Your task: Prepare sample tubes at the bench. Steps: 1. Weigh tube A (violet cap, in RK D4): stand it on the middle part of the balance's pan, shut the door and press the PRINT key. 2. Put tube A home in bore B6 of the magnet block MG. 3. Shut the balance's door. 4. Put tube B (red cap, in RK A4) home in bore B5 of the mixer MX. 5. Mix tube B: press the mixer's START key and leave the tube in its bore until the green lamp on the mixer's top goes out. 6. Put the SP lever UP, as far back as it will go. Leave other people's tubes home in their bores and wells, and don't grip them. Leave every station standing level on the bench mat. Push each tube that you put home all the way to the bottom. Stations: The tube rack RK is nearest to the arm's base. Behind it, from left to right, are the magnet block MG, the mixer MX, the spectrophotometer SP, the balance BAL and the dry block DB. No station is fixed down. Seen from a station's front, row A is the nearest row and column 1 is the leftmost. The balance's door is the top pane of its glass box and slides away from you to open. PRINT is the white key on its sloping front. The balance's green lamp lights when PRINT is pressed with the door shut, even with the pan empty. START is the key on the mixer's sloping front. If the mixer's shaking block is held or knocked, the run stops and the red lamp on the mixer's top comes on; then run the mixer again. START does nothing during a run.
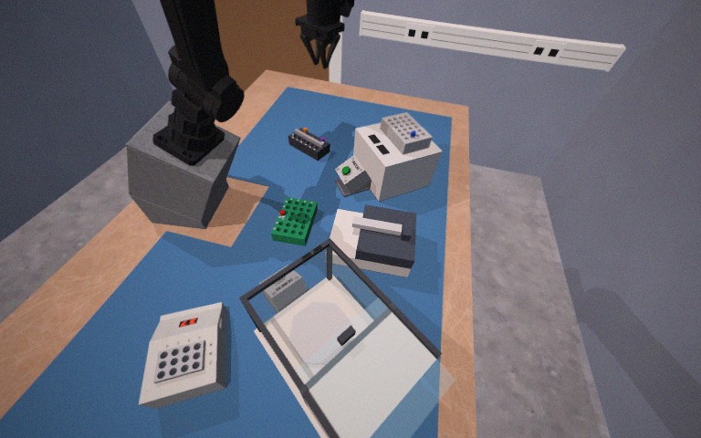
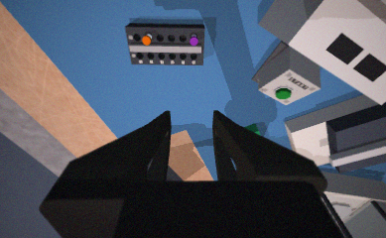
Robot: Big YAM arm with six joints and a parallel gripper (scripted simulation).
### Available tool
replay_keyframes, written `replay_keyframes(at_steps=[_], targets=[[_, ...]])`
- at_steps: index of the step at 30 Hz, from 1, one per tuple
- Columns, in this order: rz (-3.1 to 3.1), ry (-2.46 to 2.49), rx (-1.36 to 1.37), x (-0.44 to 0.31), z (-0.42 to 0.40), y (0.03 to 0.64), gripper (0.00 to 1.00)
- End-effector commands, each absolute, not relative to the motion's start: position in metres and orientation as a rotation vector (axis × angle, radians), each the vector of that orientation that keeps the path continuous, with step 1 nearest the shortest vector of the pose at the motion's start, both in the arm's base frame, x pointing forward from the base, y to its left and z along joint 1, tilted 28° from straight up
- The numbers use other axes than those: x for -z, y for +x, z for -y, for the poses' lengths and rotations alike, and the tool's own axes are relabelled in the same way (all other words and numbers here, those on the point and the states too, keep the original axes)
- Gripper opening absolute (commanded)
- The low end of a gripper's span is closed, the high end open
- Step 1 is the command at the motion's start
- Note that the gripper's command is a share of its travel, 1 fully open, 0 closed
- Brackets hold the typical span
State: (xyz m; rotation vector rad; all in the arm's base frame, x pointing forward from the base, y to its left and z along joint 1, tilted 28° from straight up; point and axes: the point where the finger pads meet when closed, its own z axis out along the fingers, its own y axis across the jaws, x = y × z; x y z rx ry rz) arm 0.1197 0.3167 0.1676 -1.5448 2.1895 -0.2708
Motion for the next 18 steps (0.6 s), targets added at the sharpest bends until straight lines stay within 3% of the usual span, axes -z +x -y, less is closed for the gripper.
replay_keyframes(at_steps=[1, 18], targets=[[-2.187, -1.518, 0.242, -0.181, -0.325, 0.120, 0.30], [-2.197, -1.533, 0.268, -0.174, -0.304, 0.125, 0.30]])
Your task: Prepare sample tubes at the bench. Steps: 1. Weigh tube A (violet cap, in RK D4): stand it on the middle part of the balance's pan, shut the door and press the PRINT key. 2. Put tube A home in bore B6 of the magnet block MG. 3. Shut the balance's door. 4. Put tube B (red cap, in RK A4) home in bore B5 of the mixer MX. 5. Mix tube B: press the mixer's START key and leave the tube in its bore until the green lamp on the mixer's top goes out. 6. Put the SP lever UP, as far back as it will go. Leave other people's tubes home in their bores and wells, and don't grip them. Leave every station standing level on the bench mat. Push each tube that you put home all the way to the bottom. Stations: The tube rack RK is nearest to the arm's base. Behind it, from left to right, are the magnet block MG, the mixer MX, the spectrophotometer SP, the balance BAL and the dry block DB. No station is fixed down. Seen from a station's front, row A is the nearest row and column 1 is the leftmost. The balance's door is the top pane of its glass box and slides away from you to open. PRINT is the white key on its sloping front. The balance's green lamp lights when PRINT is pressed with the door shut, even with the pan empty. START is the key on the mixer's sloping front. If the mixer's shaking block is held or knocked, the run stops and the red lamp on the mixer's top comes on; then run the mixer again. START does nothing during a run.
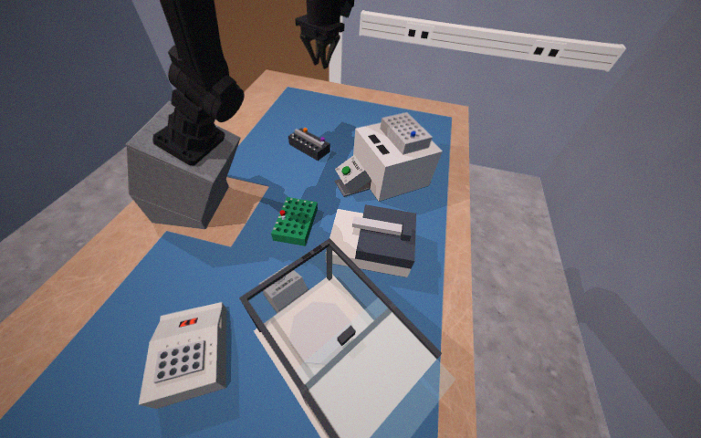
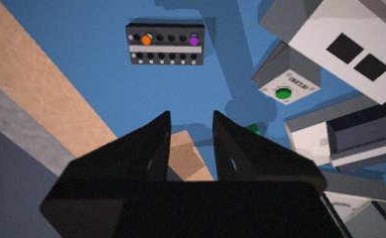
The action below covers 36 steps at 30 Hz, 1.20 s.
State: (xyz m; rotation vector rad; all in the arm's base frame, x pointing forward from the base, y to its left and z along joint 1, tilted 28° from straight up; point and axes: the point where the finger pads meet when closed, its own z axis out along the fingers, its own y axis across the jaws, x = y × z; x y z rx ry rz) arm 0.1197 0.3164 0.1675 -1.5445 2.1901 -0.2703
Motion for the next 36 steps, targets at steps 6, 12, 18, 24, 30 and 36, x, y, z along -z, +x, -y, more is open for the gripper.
replay_keyframes(at_steps=[6, 12, 18, 24, 30, 36], targets=[[-2.203, -1.525, 0.266, -0.178, -0.266, 0.140, 0.30], [-2.214, -1.508, 0.263, -0.182, -0.226, 0.155, 0.30], [-2.219, -1.499, 0.261, -0.185, -0.193, 0.167, 0.30], [-2.230, -1.481, 0.257, -0.189, -0.154, 0.182, 0.30], [-2.232, -1.456, 0.252, -0.195, -0.108, 0.202, 0.30], [-2.196, -1.416, 0.260, -0.218, -0.081, 0.223, 0.30]])
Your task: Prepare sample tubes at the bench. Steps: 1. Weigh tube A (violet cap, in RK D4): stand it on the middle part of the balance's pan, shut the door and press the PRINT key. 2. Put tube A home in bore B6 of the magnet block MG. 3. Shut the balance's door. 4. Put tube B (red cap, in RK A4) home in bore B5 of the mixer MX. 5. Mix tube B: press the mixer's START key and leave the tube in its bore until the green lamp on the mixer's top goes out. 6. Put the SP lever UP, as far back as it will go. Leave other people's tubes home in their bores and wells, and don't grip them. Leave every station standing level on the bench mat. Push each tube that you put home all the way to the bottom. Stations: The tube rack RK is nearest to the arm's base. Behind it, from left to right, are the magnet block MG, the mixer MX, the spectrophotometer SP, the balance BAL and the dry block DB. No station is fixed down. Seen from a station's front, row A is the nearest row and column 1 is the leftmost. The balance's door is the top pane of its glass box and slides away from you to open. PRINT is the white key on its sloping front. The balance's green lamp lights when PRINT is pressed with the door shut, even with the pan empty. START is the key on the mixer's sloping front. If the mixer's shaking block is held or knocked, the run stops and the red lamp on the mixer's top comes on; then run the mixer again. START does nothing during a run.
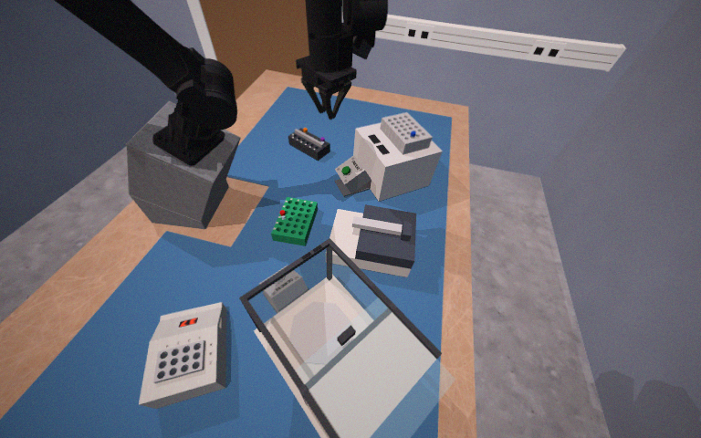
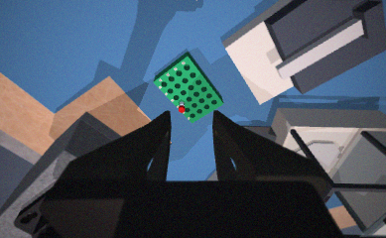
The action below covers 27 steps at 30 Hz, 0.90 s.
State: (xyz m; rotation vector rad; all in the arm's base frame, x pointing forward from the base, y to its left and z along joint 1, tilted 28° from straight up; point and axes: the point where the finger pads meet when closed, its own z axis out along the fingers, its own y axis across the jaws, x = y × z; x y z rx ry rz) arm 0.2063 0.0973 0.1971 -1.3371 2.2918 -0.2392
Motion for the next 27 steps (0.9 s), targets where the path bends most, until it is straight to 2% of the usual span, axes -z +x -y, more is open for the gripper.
replay_keyframes(at_steps=[1, 27], targets=[[-2.198, -1.406, 0.263, -0.224, -0.074, 0.229, 0.30], [-2.261, -1.363, 0.298, -0.242, 0.128, 0.306, 0.30]])
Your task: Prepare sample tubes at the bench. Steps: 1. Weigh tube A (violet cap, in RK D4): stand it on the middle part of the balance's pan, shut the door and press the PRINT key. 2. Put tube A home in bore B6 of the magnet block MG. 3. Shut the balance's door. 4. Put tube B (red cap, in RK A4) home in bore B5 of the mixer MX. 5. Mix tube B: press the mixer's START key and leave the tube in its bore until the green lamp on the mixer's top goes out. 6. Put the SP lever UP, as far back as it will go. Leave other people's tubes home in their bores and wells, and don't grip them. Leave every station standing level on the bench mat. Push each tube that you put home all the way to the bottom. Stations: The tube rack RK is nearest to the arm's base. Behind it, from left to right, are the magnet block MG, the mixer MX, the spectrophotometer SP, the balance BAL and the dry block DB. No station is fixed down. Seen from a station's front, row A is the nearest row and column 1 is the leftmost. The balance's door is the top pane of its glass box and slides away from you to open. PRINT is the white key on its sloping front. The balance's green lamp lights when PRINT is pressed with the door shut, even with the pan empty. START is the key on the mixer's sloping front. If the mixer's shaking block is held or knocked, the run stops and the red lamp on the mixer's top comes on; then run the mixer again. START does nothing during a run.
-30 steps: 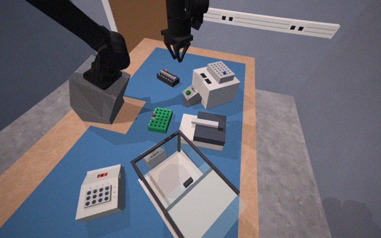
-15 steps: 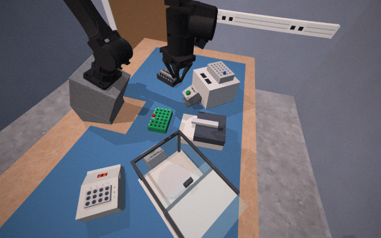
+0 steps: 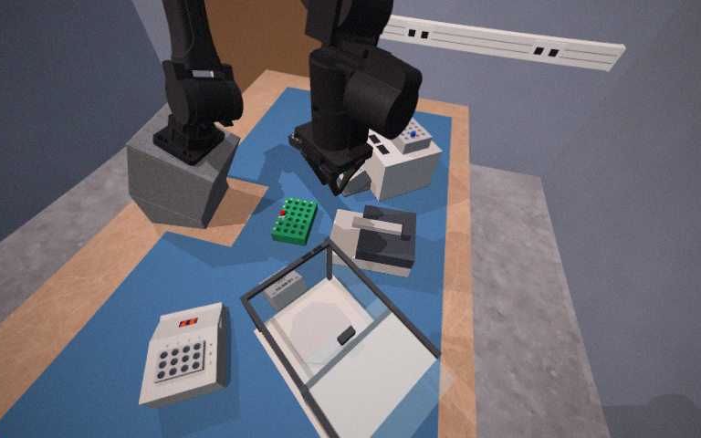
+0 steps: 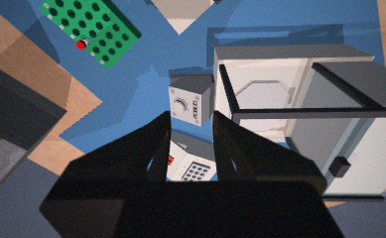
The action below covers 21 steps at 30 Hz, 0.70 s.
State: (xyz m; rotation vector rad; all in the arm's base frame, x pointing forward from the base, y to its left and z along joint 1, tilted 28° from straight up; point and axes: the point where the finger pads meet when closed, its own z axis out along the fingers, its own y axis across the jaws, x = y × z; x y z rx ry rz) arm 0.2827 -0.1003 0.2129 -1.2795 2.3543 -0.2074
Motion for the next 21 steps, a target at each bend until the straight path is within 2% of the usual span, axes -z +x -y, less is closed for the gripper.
replay_keyframes(at_steps=[1, 21], targets=[[-2.262, -1.364, 0.299, -0.242, 0.136, 0.309, 0.30], [-2.313, -1.310, 0.260, -0.251, 0.260, 0.351, 0.30]])
